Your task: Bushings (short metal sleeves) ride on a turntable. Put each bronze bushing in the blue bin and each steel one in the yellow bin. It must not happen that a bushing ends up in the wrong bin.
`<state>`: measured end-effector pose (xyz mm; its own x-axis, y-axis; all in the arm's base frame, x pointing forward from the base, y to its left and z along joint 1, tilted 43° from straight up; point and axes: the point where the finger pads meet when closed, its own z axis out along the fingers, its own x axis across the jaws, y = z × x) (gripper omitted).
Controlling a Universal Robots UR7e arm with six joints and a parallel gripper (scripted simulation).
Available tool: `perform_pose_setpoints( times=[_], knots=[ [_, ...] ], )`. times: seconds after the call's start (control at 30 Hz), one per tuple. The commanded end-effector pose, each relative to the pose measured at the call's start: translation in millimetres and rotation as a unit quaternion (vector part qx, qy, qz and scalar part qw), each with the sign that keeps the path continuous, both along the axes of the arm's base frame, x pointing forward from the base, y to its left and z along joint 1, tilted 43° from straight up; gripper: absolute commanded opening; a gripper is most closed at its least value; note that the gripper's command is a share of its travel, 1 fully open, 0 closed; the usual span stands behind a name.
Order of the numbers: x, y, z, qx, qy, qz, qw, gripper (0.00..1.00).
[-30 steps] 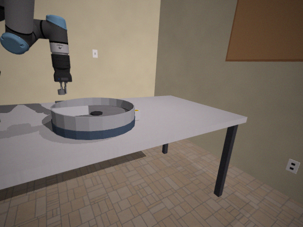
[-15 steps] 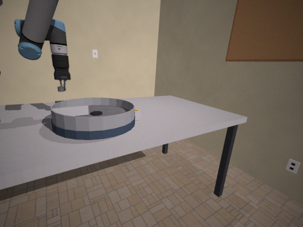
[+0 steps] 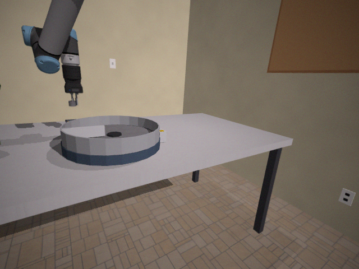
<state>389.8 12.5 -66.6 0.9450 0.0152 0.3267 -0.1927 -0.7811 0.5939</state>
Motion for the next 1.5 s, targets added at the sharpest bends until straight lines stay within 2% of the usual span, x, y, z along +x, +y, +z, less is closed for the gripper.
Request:
perform_pose_setpoints(
  times=[0.0, 0.03, 0.13, 0.17, 1.23, 1.4, 1.47],
  knots=[
    [8.8, 22.7, -16.9, -0.002, 0.001, -0.003, 1.0, 0.0],
    [8.8, 22.7, -16.9, -0.002, 0.001, -0.003, 1.0, 0.0],
    [17.3, 48.4, -35.8, -0.001, 0.001, -0.003, 1.0, 0.0],
    [17.5, 48.8, -36.1, -0.002, 0.001, -0.003, 1.0, 0.0],
    [17.4, 48.9, -35.9, -0.001, 0.001, -0.003, 1.0, 0.0],
    [23.9, 32.9, -54.6, -0.001, 0.001, -0.003, 1.0, 0.0],
    [23.9, 32.9, -54.6, -0.001, 0.001, -0.003, 1.0, 0.0]
  ],
)
